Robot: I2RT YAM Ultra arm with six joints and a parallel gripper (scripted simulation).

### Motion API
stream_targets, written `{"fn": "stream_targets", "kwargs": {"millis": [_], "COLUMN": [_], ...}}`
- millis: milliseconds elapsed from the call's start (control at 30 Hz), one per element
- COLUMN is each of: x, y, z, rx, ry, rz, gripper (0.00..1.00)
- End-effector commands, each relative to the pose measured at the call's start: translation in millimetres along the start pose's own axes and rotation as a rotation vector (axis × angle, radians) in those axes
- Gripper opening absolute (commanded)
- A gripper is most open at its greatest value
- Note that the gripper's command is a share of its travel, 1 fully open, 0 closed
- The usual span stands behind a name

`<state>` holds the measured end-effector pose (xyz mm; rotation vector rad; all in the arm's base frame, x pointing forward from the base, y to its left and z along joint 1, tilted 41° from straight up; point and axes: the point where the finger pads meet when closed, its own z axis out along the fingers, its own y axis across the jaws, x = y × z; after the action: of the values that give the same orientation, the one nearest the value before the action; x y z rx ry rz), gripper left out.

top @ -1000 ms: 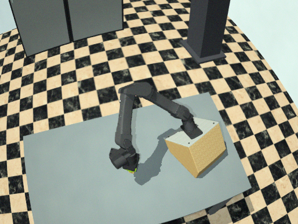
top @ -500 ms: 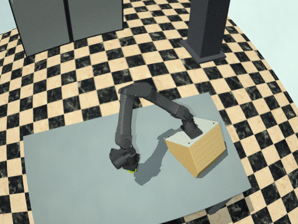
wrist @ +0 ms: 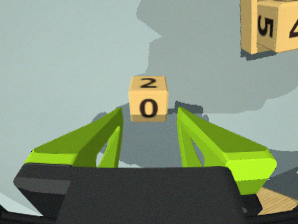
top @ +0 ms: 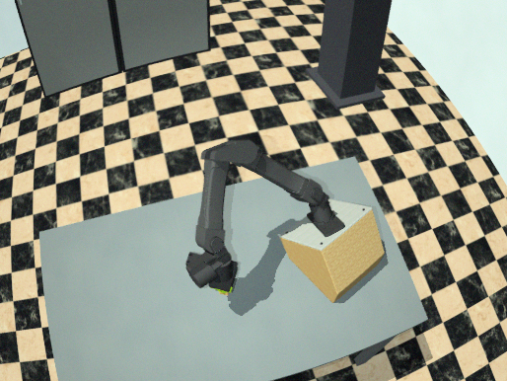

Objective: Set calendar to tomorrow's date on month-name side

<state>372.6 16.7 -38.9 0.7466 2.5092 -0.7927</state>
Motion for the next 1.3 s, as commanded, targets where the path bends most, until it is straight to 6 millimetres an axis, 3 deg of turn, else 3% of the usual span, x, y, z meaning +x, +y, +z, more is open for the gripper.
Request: {"fn": "stream_targets", "kwargs": {"millis": [0, 1267], "x": [-10.8, -11.6], "y": [10.2, 9.8], "z": [-12.4, -11.9], "rx": [-0.031, -0.027], "ry": [-0.033, -0.030], "rz": [0.007, 0.002], "gripper": [0.45, 0.45]}}
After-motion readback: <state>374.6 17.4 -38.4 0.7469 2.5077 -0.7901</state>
